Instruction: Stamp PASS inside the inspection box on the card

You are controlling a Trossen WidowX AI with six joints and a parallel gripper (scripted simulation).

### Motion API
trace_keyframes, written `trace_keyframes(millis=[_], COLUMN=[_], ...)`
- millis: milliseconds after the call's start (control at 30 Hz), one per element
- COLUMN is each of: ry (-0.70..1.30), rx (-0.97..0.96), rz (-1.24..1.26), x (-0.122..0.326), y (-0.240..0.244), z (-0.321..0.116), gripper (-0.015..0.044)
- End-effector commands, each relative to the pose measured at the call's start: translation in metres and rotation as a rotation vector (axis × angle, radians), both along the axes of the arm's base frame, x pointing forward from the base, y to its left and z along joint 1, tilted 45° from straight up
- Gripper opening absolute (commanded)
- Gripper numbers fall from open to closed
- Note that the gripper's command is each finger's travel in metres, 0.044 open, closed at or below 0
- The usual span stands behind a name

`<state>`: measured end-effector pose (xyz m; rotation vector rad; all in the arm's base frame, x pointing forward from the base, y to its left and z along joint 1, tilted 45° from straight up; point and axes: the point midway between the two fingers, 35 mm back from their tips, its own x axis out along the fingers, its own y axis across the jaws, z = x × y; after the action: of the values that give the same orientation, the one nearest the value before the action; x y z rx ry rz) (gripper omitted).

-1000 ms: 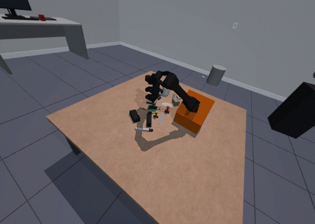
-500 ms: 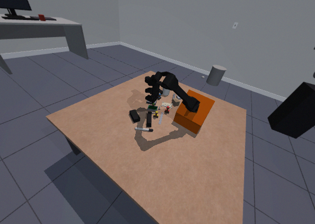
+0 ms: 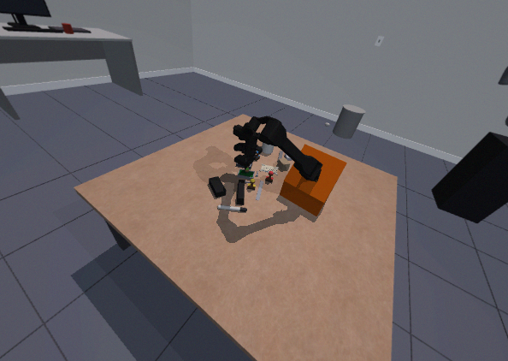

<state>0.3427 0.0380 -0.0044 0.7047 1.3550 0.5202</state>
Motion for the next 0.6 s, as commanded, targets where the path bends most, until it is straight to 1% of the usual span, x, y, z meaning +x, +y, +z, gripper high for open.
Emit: trace_keyframes(millis=[0,567], ry=[0.005,0.004], rx=[0.005,0.007], rz=[-0.001,-0.001], x=[-0.0008,0.0001], y=[0.0031,0.0112], z=[-0.0029,-0.0104], gripper=[0.0,0.0])
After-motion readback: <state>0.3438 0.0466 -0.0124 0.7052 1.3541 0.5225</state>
